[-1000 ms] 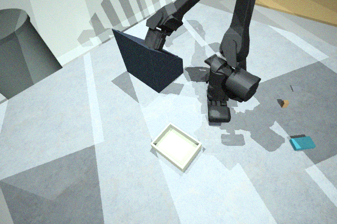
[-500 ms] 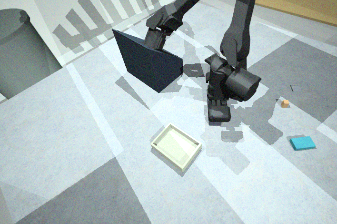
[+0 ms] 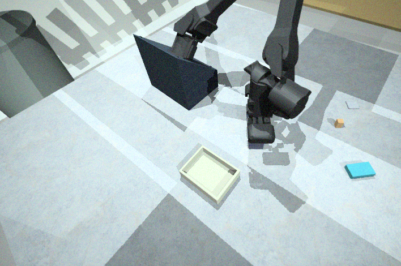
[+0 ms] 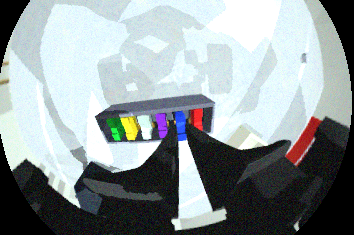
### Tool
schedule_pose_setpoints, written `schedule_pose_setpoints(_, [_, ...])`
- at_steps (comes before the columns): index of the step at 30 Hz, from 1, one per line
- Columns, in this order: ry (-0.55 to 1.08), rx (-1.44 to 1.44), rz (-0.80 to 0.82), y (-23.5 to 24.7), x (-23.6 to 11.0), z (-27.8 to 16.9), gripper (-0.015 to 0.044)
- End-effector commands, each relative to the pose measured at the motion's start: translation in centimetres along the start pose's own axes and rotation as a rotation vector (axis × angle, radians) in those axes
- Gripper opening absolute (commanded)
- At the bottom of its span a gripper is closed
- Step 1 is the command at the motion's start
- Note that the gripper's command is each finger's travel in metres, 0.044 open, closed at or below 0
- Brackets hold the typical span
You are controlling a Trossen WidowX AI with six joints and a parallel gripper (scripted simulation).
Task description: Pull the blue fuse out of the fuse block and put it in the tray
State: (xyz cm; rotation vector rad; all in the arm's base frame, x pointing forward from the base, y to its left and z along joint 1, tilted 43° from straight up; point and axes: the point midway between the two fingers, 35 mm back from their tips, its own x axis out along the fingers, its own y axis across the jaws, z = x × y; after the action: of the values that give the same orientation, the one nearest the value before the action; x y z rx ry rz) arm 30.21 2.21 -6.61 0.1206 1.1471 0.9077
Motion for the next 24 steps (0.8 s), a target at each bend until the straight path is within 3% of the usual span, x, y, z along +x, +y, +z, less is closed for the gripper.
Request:
schedule_pose_setpoints(1, [-0.002,-0.003,-0.004,-0.1,-0.3,0.0,0.0])
schedule_pose_setpoints(24, [-0.003,-0.001,-0.004,-0.1,-1.5,0.0,0.0])
